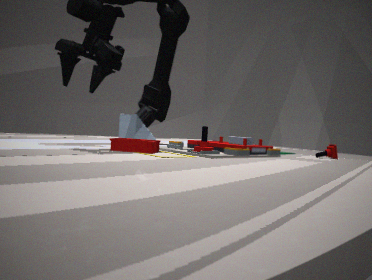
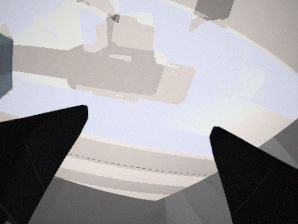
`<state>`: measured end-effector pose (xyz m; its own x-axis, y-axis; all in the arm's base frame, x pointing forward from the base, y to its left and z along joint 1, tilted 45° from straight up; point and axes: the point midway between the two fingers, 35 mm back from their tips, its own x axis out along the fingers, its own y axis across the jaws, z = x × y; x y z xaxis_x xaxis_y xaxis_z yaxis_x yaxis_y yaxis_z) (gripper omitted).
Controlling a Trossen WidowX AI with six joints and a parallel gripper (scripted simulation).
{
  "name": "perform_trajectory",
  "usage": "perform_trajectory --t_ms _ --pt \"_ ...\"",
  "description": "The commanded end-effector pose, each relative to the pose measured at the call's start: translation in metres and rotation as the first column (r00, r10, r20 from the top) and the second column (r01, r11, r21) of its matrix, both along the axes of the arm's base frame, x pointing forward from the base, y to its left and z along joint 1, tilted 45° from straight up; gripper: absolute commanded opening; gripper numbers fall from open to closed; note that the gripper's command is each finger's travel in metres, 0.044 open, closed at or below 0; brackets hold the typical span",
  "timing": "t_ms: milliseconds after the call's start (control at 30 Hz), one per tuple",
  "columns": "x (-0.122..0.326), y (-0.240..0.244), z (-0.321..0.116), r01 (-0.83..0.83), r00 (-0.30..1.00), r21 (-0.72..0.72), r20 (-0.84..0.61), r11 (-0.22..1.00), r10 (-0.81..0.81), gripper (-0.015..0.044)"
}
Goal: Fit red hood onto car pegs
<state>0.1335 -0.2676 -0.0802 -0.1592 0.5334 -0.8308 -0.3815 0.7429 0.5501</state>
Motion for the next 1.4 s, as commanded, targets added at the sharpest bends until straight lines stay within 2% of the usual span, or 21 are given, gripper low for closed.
perform_trajectory --t_ms 0,233,1367 --pt "0.052 0.036 0.009 -0.061 0.987 0.067 0.155 0.996 0.05 0.044" --pt "0.125 0.096 0.029 -0.172 0.916 0.162 0.389 0.972 0.097 0.044" --pt "0.129 0.111 0.012 -0.175 0.914 0.165 0.395 0.971 0.098 0.044"
